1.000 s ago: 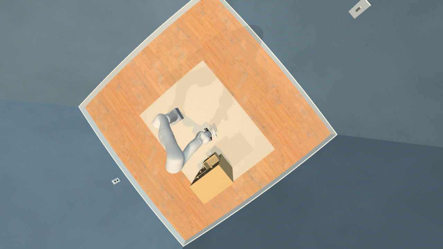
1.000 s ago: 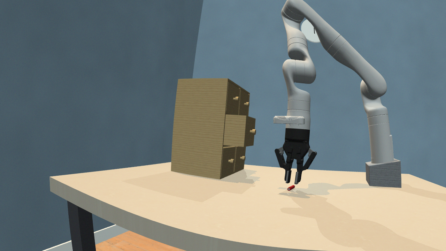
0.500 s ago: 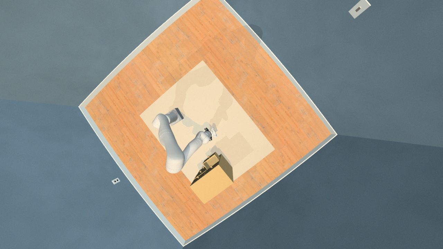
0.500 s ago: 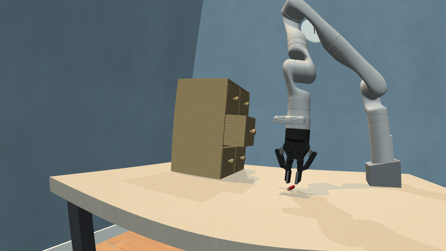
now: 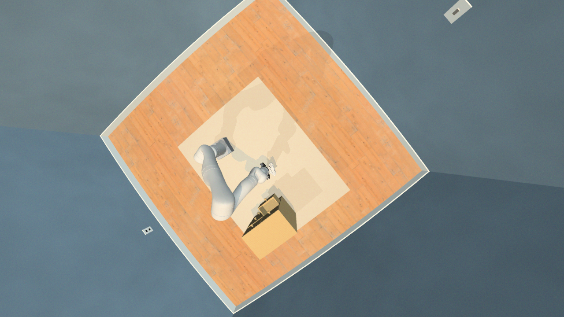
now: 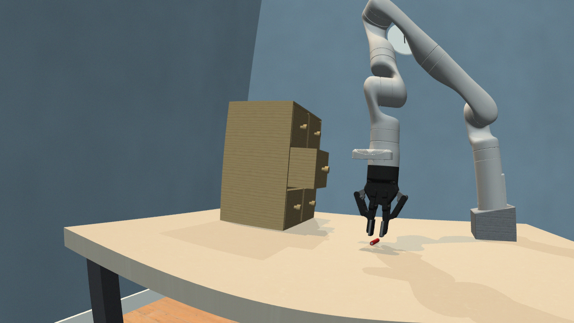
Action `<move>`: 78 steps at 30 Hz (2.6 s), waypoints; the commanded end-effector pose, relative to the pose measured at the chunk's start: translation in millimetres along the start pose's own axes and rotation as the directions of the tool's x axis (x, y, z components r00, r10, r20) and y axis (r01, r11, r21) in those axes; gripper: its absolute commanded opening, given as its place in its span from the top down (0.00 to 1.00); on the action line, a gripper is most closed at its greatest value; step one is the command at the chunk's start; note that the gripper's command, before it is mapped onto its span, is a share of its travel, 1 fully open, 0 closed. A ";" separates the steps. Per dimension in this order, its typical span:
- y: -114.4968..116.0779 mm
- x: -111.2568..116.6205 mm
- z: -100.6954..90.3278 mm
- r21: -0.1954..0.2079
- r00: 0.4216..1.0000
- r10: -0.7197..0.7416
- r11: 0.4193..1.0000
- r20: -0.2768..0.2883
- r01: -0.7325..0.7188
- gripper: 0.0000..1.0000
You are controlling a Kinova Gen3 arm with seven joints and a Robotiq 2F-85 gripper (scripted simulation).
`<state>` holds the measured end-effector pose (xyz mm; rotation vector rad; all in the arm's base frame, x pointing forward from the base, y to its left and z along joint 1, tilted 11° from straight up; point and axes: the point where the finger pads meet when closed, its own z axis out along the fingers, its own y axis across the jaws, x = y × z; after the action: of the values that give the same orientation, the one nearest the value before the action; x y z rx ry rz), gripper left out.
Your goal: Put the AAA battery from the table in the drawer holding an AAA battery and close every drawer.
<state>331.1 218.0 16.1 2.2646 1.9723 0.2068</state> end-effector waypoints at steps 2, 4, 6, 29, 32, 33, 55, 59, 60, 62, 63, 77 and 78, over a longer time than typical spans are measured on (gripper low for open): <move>0.3 1.9 0.4 -0.001 1.000 -0.002 1.000 -0.004 0.002 0.76; 0.3 1.9 0.4 -0.001 1.000 -0.002 1.000 -0.004 0.002 0.76; 0.3 1.9 0.4 -0.001 1.000 -0.002 1.000 -0.004 0.002 0.76; 0.9 2.1 0.4 -0.001 1.000 -0.002 1.000 -0.004 0.002 0.76; 1.1 2.2 0.4 -0.001 1.000 -0.002 1.000 -0.004 0.002 0.76; 1.1 2.2 0.4 -0.001 1.000 -0.002 1.000 -0.004 0.002 0.76; 1.1 2.2 0.4 -0.001 1.000 -0.002 1.000 -0.004 0.002 0.76; 1.1 2.2 2.6 -0.001 1.000 -0.002 1.000 -0.004 0.002 0.76; 1.1 2.2 3.9 -0.001 1.000 -0.002 1.000 -0.004 0.002 0.76; 1.1 2.2 7.1 -0.001 1.000 -0.002 1.000 -0.004 0.002 0.76; 1.1 2.3 8.8 -0.001 1.000 -0.002 1.000 -0.004 0.002 0.76; 1.1 2.3 17.4 -0.001 1.000 -0.002 1.000 -0.004 0.002 0.76; 1.1 2.3 17.4 -0.001 1.000 -0.002 1.000 -0.004 0.002 0.76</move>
<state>335.2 216.9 0.0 2.2645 1.9708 0.2038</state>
